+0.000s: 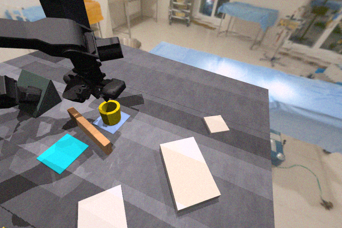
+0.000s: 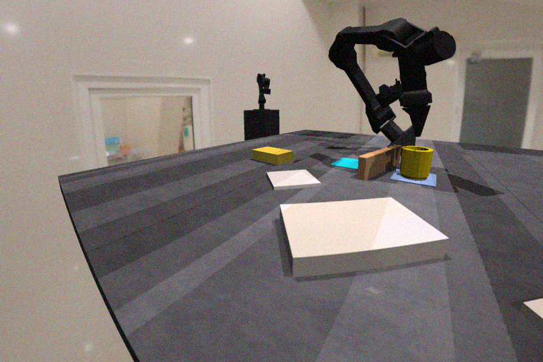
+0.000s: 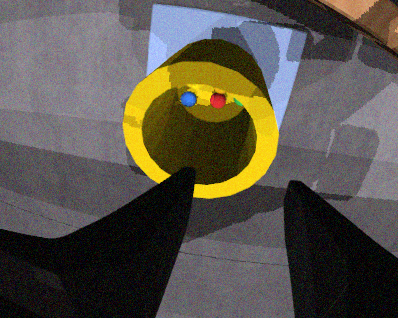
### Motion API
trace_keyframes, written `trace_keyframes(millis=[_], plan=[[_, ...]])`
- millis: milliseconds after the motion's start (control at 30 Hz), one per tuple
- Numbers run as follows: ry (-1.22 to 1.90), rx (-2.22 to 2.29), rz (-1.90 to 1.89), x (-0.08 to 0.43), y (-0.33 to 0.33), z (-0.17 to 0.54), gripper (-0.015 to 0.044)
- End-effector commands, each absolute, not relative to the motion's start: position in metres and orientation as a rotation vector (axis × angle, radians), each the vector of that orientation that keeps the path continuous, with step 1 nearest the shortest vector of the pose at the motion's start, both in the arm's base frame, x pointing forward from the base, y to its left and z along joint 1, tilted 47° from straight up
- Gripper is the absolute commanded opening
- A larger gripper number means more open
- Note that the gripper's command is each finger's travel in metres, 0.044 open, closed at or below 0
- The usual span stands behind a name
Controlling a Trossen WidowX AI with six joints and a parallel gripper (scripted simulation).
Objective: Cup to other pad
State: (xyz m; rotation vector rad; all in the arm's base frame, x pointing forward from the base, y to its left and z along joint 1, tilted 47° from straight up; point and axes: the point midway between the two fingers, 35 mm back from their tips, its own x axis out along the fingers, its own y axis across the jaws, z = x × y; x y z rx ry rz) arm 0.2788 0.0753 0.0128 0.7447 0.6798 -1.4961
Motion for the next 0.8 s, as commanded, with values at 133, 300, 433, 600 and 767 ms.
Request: trace_keyframes(millis=[133, 300, 433, 600, 767], plan=[[0.526, 0.685, -1.583, 0.271, 0.081, 0.007, 0.0166], [0.526, 0.685, -1.583, 0.271, 0.08, 0.005, 0.0166], [0.526, 0.686, -1.583, 0.271, 0.076, 0.001, 0.0166], [0.527, 0.686, -1.583, 0.271, 0.07, -0.005, 0.0166], [0.526, 0.686, -1.583, 0.271, 0.064, -0.01, 0.0166]])
